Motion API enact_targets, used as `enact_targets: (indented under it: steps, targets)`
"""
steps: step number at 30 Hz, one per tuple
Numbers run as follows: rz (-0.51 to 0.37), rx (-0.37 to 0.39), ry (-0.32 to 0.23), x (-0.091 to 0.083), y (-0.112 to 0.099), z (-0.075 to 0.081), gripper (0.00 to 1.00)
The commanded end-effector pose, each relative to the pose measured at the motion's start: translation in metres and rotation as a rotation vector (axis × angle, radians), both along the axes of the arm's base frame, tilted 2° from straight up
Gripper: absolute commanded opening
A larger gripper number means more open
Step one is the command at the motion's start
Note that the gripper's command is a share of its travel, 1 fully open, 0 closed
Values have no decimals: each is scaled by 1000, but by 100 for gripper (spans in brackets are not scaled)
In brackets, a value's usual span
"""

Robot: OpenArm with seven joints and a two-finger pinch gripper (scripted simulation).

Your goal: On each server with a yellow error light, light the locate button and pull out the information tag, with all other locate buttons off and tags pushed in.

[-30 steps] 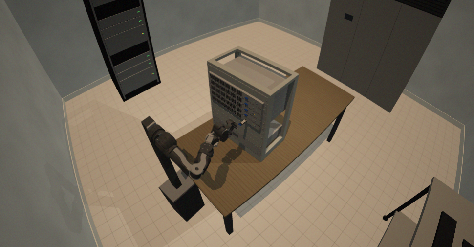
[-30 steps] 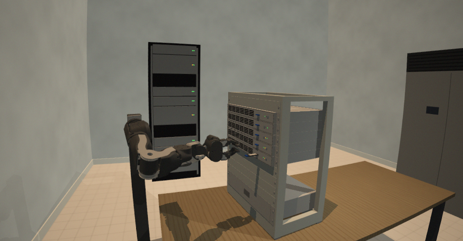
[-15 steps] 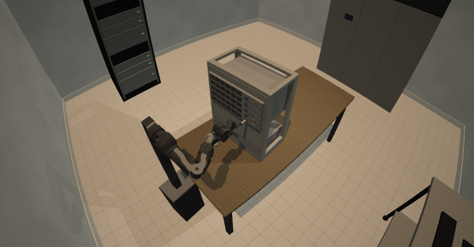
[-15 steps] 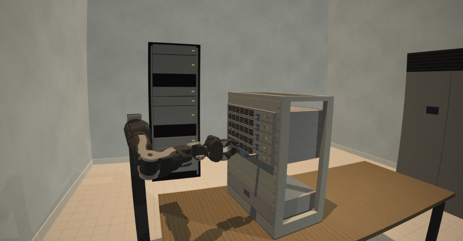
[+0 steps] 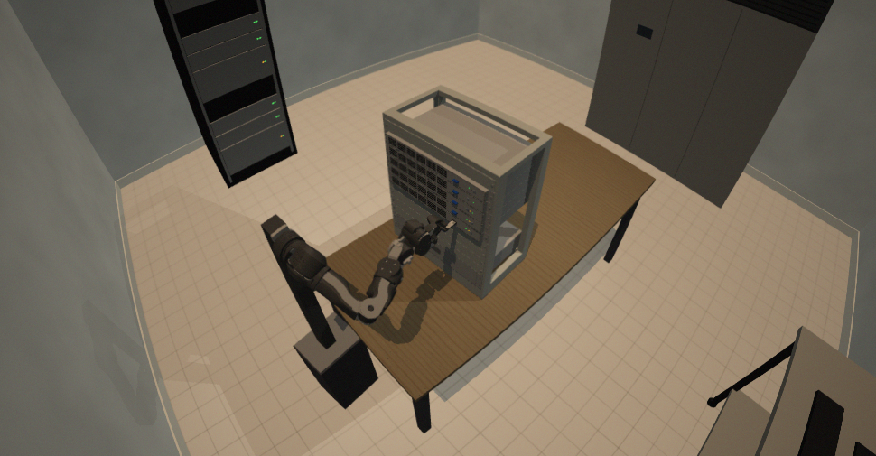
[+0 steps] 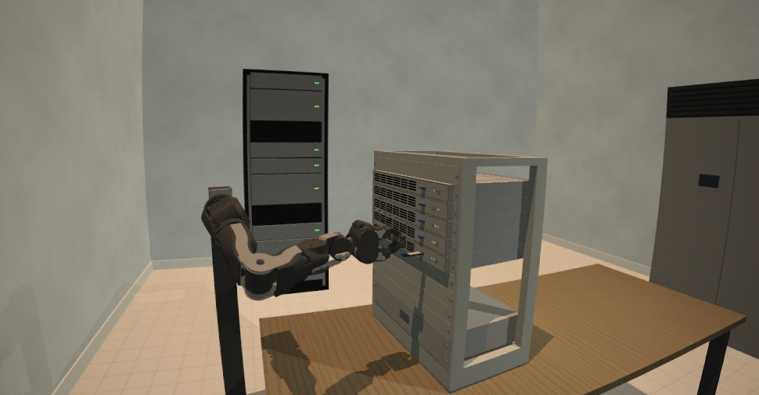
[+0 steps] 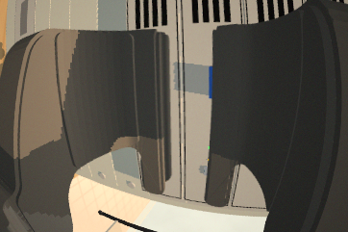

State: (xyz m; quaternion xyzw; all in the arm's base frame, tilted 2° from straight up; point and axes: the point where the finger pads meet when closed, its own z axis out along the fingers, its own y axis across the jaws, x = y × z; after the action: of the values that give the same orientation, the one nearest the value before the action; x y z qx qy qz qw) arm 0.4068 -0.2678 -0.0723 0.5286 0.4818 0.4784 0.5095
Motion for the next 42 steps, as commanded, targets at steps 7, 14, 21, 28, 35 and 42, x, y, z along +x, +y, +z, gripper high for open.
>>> enact_targets:
  steps: [7, 14, 21, 28, 35, 42]
  targets:
    - [11, -12, 15, 22, 1, -4, 10]
    - [11, -12, 16, 47, -1, -5, 10]
    - [11, -12, 17, 56, -1, -5, 10]
    - [13, -12, 16, 57, -1, -5, 10]
    - [13, -12, 16, 57, -1, -5, 10]
    - [13, -12, 16, 57, -1, -5, 10]
